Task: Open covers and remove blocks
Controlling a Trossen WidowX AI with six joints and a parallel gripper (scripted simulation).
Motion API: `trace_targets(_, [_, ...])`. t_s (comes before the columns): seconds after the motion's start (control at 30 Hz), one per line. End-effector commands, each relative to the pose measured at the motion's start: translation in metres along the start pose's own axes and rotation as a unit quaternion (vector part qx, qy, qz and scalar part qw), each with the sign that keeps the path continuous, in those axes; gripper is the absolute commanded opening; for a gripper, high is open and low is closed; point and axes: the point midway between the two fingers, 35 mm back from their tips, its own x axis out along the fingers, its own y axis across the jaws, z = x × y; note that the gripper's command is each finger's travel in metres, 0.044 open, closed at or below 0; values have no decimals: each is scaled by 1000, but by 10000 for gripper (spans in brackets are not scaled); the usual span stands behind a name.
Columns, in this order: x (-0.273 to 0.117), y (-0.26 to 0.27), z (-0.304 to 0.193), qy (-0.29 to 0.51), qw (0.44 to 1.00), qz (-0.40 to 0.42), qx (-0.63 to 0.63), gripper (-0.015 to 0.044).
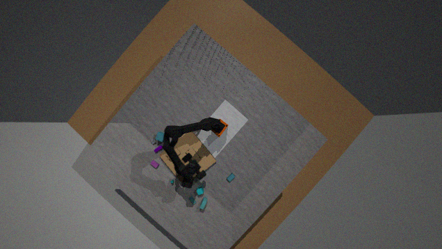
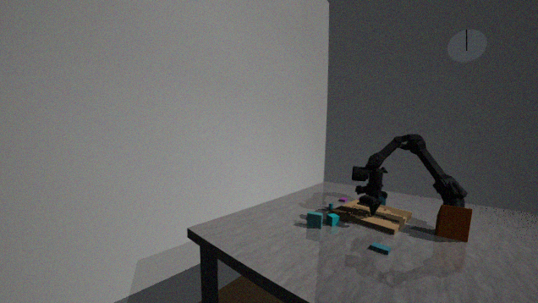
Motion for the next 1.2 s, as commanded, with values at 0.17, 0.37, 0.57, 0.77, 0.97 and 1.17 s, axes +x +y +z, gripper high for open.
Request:
trace_targets(0.17, [3, 0, 3, -1, 1000, -2, -2, 0])
trace_targets(0.37, [3, 0, 9, -1, 1000, -2, -2, 0])
trace_targets(0.57, [3, 1, 15, -1, 1000, -2, -2, 0])
trace_targets(0.77, [2, 1, 21, -1, 1000, -1, -1, 0])
trace_targets(0.97, [2, 1, 27, -1, 1000, -1, -1, 0])
trace_targets(1.17, [2, 2, 33, -1, 1000, -1, -1, 0])
